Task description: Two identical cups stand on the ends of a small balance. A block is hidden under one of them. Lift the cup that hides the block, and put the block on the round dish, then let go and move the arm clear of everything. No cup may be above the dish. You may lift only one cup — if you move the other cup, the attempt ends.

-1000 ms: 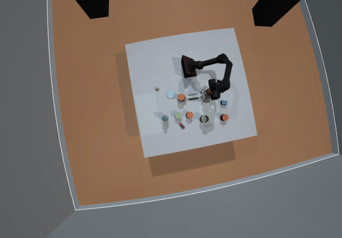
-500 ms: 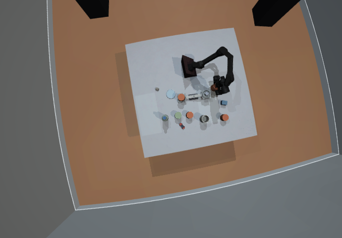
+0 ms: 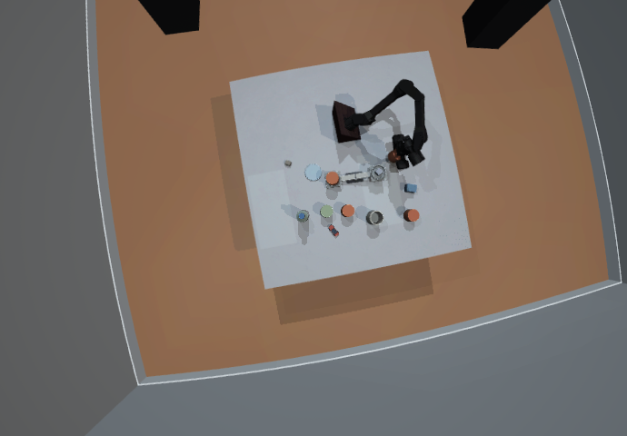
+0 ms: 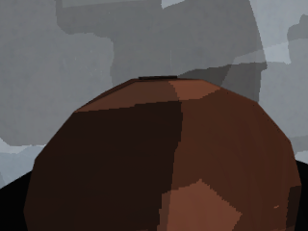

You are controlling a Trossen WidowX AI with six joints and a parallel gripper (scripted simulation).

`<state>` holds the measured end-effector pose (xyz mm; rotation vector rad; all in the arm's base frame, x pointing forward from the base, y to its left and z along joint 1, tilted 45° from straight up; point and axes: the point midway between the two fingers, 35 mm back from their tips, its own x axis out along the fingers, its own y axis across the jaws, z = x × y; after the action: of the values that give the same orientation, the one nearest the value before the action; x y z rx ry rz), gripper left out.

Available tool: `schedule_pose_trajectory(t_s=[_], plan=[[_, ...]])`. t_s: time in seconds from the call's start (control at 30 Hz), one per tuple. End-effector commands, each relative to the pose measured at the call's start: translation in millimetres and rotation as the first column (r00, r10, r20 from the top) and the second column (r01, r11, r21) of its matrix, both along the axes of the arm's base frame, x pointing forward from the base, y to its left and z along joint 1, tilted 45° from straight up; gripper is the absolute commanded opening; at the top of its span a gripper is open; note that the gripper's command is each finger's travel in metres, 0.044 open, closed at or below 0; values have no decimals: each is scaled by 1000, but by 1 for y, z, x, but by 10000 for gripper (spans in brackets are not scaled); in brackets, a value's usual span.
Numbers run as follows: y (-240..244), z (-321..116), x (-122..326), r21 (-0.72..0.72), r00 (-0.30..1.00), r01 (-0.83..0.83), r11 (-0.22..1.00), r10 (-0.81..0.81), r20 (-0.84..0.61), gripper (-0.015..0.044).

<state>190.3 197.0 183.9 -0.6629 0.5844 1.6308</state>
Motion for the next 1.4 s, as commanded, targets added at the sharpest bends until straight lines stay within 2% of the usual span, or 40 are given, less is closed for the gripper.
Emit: schedule_pose_trajectory(t_s=[0.0,0.73,1.27,1.3,1.37], plan=[[11,-12,-3,-1,1000,4,1000,-4,-2,0],[34,-34,-8,2,1000,4,1000,-4,-2,0],[28,-28,-7,3,1000,0,1000,0,-1,420],[24,-23,-5,1,1000,0,1000,0,-1,440],[5,-6,-1,-2,1000,2,1000,-2,-1,440]])
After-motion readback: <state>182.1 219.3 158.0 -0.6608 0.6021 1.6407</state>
